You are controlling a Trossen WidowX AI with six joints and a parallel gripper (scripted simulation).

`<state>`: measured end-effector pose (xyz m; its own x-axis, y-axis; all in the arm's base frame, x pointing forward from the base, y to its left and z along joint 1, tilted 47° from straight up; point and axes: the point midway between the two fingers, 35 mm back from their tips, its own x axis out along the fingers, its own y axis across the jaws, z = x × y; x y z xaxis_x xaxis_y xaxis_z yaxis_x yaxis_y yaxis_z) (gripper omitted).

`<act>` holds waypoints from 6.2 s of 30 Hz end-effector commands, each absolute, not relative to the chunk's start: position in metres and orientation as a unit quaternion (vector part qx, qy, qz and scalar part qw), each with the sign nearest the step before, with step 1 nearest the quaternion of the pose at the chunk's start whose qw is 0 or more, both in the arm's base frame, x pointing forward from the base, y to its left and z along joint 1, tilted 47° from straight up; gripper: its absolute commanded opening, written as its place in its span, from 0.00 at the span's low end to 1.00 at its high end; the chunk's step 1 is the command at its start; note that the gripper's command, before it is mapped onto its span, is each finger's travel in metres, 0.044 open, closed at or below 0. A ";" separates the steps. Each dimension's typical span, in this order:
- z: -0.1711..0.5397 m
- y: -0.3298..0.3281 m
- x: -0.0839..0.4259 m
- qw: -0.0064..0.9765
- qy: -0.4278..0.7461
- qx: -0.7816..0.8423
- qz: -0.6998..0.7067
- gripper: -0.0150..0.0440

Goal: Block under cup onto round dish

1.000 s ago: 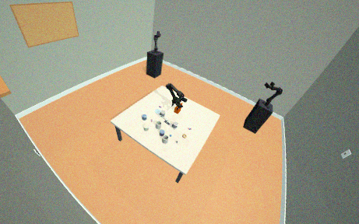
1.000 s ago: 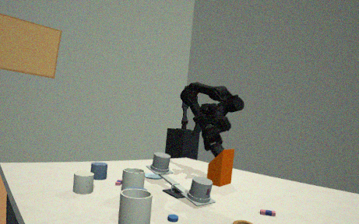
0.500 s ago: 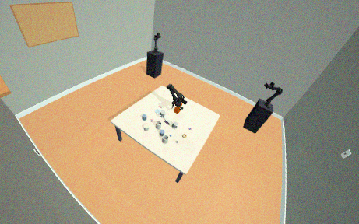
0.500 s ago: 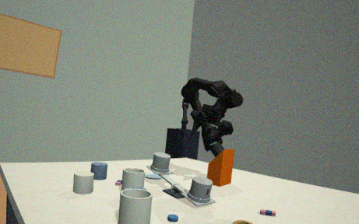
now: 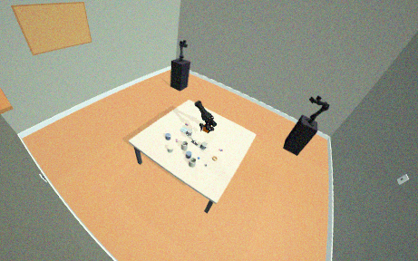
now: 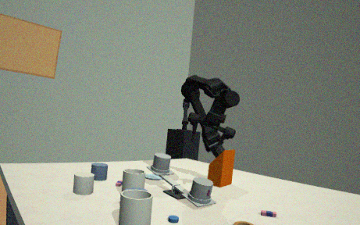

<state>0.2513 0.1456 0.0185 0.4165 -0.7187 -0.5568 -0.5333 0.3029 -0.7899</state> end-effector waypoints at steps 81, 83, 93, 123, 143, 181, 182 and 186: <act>-0.123 0.077 0.340 0.328 0.646 -0.659 0.203 0.84; -0.123 0.077 0.340 0.328 0.646 -0.659 0.203 0.82; -0.120 0.080 0.340 0.328 0.645 -0.659 0.203 0.48; -0.097 0.109 0.342 0.330 0.644 -0.659 0.206 0.25; -0.080 0.128 0.341 0.330 0.644 -0.658 0.206 0.25; -0.045 0.161 0.333 0.329 0.645 -0.658 0.206 0.25; -0.044 0.162 0.333 0.329 0.645 -0.658 0.206 0.25; -0.040 0.165 0.332 0.329 0.645 -0.658 0.206 0.25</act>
<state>0.3315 0.1605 -0.0435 0.0812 -0.7197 -0.6896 -0.9856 0.0447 -0.1628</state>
